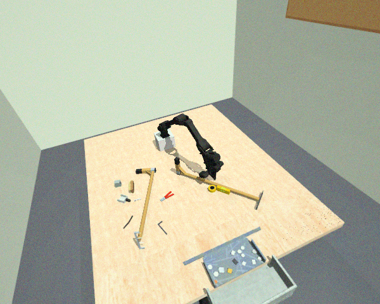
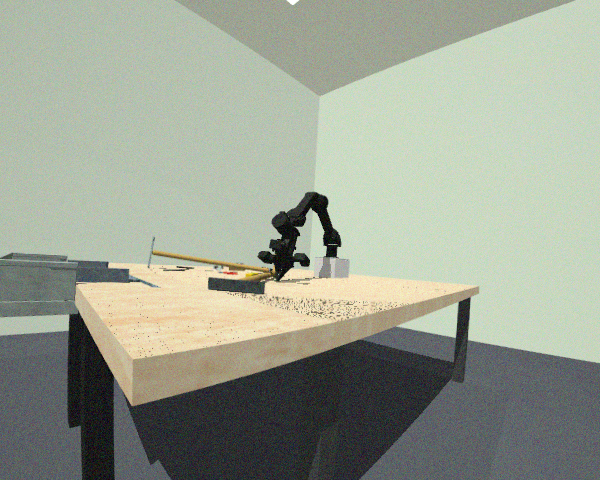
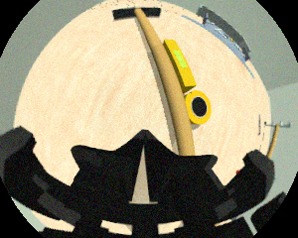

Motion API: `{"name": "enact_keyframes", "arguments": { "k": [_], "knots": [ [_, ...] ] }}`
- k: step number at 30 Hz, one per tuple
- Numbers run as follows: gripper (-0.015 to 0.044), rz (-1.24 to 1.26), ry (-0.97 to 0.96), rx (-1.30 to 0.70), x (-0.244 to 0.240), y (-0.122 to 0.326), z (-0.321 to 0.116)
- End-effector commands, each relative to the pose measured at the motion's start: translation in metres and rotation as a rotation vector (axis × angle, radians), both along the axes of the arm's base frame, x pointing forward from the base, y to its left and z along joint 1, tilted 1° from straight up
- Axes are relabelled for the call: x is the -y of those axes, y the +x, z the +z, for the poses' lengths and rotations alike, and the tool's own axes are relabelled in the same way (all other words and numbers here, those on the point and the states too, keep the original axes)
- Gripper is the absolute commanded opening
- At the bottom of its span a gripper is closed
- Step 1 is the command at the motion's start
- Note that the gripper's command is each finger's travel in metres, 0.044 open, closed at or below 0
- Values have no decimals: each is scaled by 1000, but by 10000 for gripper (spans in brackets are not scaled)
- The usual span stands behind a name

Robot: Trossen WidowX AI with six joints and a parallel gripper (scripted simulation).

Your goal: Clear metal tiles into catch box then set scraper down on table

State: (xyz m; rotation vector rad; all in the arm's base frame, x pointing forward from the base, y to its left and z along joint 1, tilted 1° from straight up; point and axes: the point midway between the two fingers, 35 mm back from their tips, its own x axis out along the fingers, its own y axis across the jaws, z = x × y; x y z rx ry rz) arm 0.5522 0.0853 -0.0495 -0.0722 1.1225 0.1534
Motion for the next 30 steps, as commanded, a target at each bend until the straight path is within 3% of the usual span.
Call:
{"name": "enact_keyframes", "arguments": {
  "k": [1,30],
  "knots": [
    [0,5,1,5,3,4,2],
    [0,5,-2,6,27,20,2]
  ]
}}
